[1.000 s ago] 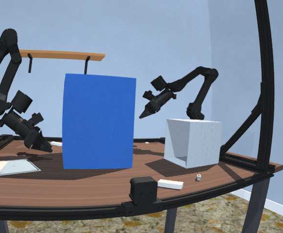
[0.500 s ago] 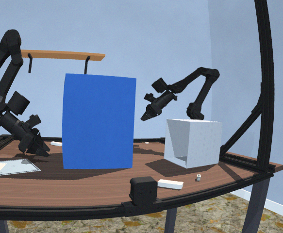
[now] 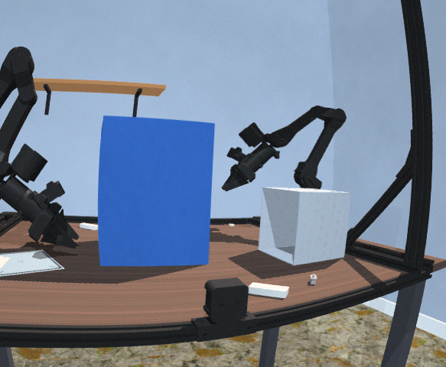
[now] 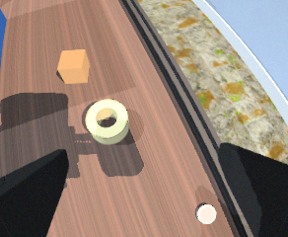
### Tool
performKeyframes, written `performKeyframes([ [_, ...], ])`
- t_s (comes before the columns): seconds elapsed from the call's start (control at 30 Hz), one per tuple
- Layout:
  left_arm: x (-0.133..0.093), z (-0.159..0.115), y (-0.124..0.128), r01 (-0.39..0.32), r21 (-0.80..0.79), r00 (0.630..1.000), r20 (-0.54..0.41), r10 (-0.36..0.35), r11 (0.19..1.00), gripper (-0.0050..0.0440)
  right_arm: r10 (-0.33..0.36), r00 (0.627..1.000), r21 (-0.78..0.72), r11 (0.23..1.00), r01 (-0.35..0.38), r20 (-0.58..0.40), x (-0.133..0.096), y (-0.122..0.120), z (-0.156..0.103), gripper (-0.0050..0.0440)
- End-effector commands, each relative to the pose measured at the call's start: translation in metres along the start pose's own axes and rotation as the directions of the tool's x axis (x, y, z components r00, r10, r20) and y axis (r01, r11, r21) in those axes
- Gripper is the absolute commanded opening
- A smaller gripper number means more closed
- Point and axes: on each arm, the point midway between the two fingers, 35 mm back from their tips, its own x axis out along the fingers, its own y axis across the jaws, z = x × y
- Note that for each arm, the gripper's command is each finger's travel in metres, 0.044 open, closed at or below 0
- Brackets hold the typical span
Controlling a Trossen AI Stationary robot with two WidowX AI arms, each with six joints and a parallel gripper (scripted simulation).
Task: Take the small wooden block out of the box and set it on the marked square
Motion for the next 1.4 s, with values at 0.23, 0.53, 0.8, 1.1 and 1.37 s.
performKeyframes([
  [0.23,0.010,0.006,-0.001,0.003,0.001,1.000,0.004,-0.003,1.000,0.0400,0.006,1.000,-0.003,1.000,-0.006,-0.004,0.000,0.001,-0.001,0.0400],
  [0.53,0.022,0.015,-0.003,0.013,-0.004,1.000,0.012,-0.013,1.000,0.0400,0.006,1.000,-0.003,1.000,-0.006,-0.004,0.000,0.001,-0.001,0.0400],
  [0.8,0.030,0.021,-0.004,0.020,-0.007,1.000,0.017,-0.020,1.000,0.0400,0.006,1.000,-0.003,1.000,-0.006,-0.004,0.000,0.001,-0.001,0.0400],
  [1.1,0.039,0.028,-0.005,0.023,-0.009,1.000,0.019,-0.023,1.000,0.0400,0.006,1.000,-0.003,1.000,-0.006,-0.004,0.000,0.001,-0.001,0.0400],
  [1.37,0.048,0.033,-0.004,0.019,-0.007,1.000,0.017,-0.019,1.000,0.0400,0.006,1.000,-0.003,1.000,-0.006,-0.004,0.000,0.001,-0.001,0.0400],
])
